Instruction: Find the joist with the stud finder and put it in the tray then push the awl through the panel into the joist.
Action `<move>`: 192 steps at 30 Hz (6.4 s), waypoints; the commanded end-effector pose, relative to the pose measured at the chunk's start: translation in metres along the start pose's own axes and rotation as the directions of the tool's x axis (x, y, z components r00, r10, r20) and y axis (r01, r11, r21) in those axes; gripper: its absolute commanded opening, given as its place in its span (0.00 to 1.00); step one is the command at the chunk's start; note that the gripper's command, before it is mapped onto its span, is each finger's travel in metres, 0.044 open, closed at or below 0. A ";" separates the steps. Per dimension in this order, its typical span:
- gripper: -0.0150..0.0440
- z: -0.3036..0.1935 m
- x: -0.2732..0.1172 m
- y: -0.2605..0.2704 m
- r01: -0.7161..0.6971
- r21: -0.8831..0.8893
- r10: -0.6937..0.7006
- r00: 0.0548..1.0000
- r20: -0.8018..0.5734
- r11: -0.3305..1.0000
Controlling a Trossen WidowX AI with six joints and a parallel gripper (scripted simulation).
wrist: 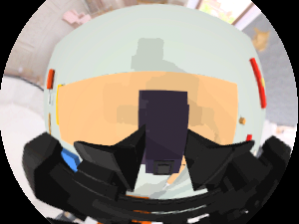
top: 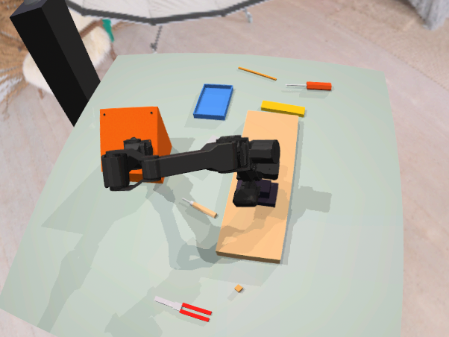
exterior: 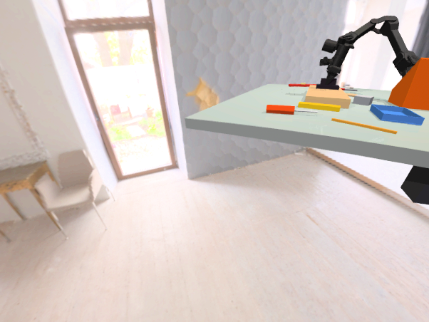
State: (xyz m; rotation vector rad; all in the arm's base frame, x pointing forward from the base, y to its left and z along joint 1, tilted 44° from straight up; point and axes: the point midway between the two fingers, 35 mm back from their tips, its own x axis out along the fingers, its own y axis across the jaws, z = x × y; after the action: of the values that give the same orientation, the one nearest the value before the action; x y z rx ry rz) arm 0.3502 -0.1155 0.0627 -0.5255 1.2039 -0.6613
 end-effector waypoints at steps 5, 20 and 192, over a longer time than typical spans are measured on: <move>0.25 -0.001 0.000 0.031 -0.005 -0.002 0.005 1.000 0.000 1.000; 0.25 -0.002 0.000 0.082 -0.008 -0.001 0.008 1.000 0.000 1.000; 0.25 -0.001 0.000 -0.082 0.001 -0.003 -0.001 1.000 0.001 1.000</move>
State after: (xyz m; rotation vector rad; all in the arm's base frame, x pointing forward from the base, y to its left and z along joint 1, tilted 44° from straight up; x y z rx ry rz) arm 0.3375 -0.1594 0.1062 -0.5287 1.2090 -0.6388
